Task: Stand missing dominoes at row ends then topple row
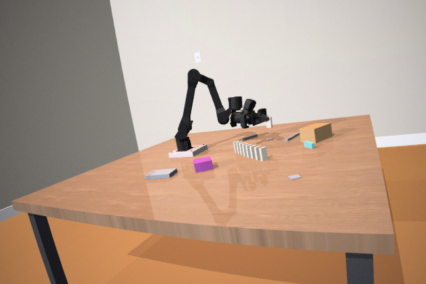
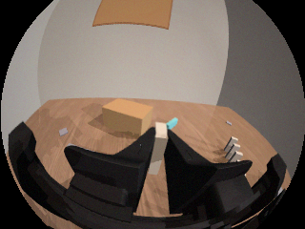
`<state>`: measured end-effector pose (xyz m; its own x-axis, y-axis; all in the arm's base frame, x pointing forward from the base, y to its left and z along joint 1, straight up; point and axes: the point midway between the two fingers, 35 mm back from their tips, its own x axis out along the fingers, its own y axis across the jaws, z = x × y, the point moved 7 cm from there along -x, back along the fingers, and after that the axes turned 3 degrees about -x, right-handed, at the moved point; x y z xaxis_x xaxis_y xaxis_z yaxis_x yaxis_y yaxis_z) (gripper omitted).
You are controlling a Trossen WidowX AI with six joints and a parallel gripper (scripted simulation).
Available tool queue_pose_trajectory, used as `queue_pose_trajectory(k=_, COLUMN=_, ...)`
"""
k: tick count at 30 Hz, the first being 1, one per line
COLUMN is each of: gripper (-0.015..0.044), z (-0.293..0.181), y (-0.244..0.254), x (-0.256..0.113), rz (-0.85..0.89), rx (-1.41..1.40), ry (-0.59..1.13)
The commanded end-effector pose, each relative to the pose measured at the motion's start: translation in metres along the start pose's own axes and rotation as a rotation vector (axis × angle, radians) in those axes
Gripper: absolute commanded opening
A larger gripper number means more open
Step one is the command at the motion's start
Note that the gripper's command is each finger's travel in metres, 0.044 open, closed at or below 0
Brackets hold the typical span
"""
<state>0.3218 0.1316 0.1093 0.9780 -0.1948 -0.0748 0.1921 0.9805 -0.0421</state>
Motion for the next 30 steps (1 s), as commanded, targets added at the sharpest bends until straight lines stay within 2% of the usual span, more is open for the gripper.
queue_pose_trajectory(k=1, gripper=0.0030, z=0.000, y=0.000, x=0.000, rz=-0.003, rx=-0.002, ry=-0.002)
queue_pose_trajectory(k=30, gripper=0.0030, z=-0.070, y=0.004, x=0.016, rz=-0.017, rx=0.061, ry=0.007)
